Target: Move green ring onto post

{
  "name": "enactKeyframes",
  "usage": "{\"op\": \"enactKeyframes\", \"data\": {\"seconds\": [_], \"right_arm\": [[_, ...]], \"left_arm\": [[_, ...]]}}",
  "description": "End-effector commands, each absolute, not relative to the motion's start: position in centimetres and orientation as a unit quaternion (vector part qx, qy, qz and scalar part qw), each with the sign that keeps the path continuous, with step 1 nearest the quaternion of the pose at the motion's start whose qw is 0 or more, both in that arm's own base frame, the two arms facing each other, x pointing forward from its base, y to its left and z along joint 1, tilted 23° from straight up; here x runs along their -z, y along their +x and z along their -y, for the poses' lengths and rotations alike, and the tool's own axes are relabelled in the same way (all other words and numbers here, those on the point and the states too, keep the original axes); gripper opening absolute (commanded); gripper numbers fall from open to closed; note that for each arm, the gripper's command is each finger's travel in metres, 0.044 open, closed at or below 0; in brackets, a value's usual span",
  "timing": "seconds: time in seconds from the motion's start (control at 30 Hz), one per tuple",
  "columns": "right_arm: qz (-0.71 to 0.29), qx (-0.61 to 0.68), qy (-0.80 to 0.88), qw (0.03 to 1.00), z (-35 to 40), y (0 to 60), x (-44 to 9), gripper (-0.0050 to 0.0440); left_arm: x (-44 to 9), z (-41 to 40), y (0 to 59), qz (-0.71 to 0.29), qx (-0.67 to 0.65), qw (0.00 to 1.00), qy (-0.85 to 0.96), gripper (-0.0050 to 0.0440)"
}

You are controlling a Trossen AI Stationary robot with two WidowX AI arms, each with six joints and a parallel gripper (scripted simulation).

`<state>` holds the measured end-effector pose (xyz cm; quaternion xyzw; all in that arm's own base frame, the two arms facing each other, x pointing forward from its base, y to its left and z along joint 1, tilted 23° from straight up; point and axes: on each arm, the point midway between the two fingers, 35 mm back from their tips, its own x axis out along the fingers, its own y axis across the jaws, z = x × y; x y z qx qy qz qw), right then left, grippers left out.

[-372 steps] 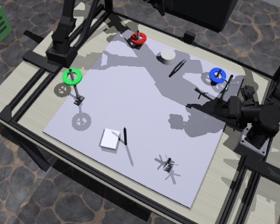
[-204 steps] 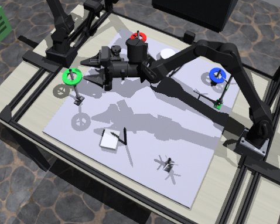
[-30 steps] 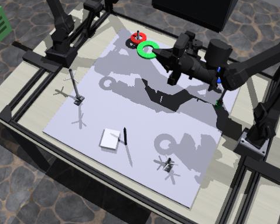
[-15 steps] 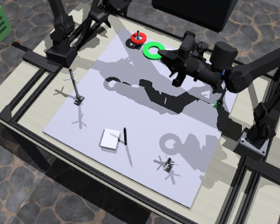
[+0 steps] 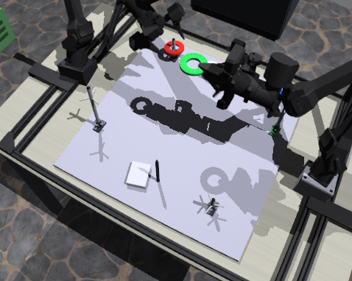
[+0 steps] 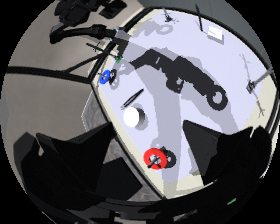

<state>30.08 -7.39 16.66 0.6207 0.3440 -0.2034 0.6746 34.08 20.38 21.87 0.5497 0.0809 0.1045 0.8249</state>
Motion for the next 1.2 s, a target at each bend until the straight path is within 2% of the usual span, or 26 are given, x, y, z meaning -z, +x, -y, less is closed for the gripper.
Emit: {"op": "enactKeyframes", "data": {"seconds": [0.0,0.63,0.67,0.9,1.17], "right_arm": [[-0.304,0.215,0.652,0.661,9.1,30.8,-16.1,0.0400],[-0.005,0.185,0.782,0.595,19.7,32.0,-18.5,0.0400],[0.013,0.193,0.801,0.566,20.5,31.3,-17.7,0.0400],[0.112,0.144,0.818,0.545,23.3,29.7,-19.8,0.0400],[0.135,0.129,0.820,0.541,23.9,29.2,-20.4,0.0400]], "left_arm": [[-21.8,-20.3,34.0,-0.081,-0.103,0.826,0.548,0.0000],[-21.8,-20.3,34.0,-0.081,-0.103,0.826,0.548,0.0000],[-21.8,-20.3,34.0,-0.081,-0.103,0.826,0.548,0.0000],[-21.8,-20.3,34.0,-0.081,-0.103,0.826,0.548,0.0000],[-21.8,-20.3,34.0,-0.081,-0.103,0.826,0.548,0.0000]]}}
